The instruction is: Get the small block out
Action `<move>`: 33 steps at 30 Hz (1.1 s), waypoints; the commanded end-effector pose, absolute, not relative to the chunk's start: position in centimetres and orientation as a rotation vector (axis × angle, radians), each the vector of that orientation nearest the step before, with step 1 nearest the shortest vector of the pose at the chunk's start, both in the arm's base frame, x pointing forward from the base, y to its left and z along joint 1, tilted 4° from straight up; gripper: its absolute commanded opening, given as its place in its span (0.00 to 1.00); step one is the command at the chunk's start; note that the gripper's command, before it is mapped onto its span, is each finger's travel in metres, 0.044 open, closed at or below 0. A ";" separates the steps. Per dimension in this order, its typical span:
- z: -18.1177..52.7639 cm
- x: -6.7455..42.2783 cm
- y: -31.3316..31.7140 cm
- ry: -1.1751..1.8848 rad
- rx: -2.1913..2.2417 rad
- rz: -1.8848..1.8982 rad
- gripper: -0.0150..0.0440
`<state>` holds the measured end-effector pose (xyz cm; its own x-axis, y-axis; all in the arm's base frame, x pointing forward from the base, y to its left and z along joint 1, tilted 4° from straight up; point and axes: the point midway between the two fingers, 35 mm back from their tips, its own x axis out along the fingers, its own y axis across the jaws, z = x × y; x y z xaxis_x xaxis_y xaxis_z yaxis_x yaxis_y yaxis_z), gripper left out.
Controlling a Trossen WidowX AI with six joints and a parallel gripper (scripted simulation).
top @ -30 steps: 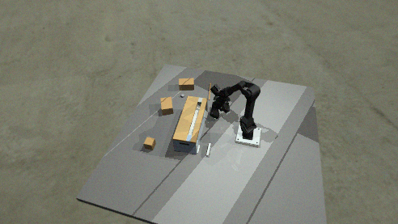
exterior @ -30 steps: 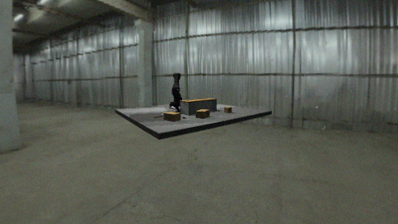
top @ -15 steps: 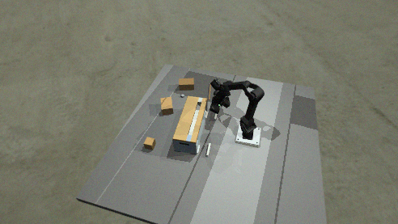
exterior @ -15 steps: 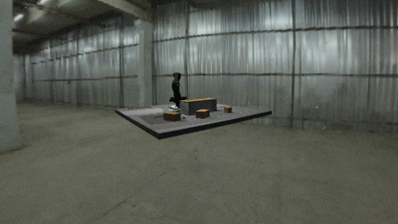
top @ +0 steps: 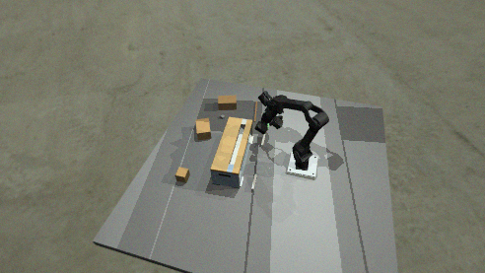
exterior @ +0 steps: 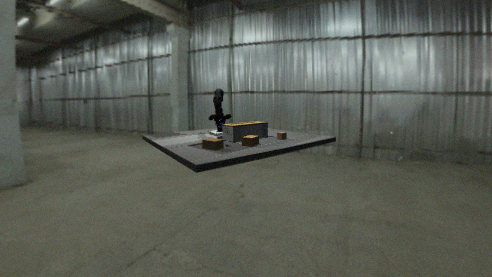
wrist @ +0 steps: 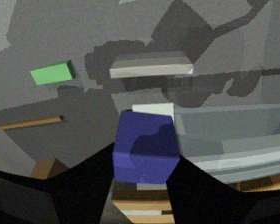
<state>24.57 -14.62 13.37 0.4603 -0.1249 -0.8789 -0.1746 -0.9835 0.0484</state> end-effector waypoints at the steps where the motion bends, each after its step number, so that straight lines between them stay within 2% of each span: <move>1: 15.6 23.6 -14.3 0.416 -2.598 1.510 0.25; 12: 19.6 20.8 -13.1 0.701 -2.461 1.307 0.25; 33: 19.7 20.7 -13.1 0.705 -2.459 1.303 0.25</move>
<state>20.79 -13.05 19.62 0.4792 -0.2870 -0.8294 -0.5288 -0.8486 -0.0119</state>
